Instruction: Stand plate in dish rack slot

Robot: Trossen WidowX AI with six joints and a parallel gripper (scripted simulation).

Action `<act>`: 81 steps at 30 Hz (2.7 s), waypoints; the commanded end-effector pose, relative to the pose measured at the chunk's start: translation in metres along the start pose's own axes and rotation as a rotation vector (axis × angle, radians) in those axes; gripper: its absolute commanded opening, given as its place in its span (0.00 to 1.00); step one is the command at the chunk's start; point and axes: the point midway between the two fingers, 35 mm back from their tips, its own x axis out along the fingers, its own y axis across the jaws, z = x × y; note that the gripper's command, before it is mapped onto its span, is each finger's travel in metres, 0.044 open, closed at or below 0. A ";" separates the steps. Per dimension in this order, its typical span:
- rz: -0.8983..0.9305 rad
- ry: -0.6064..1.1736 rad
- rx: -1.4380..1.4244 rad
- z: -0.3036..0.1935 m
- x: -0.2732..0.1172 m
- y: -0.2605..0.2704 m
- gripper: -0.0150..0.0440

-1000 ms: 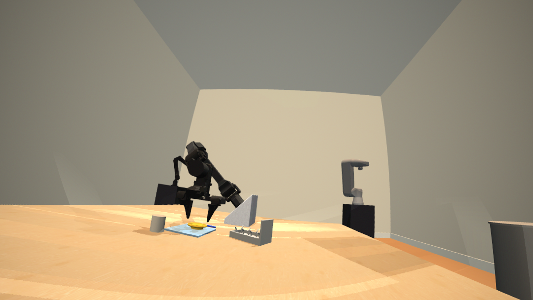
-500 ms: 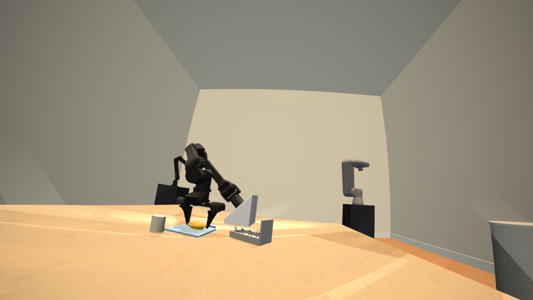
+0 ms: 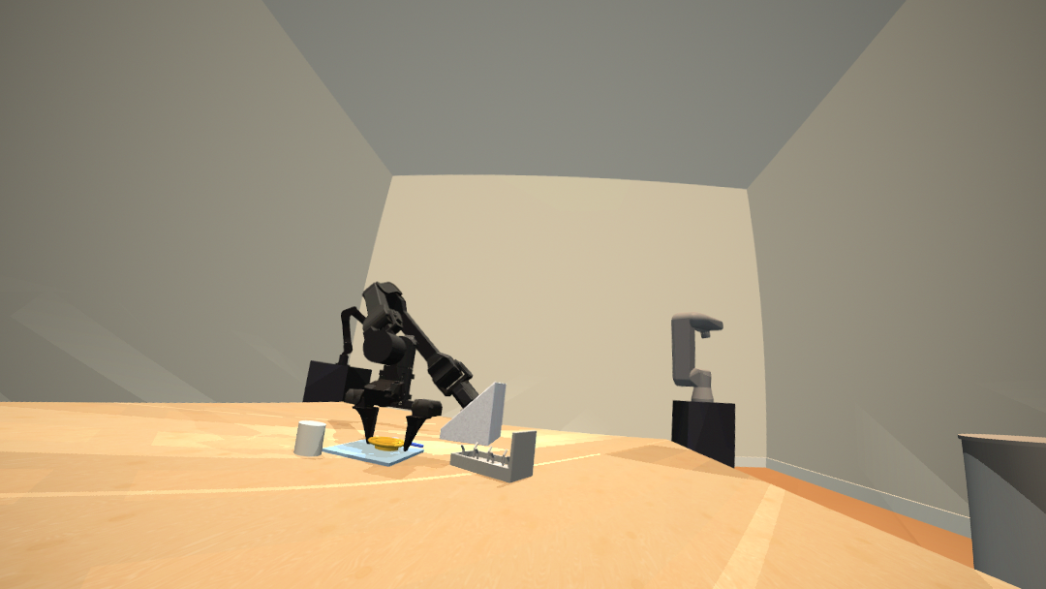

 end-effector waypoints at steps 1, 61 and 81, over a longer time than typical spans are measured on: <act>-0.003 0.000 -0.003 0.000 0.000 0.000 0.85; 0.015 -0.001 0.243 -0.019 -0.175 0.085 0.25; 0.082 0.105 0.310 -0.051 -0.153 0.124 0.25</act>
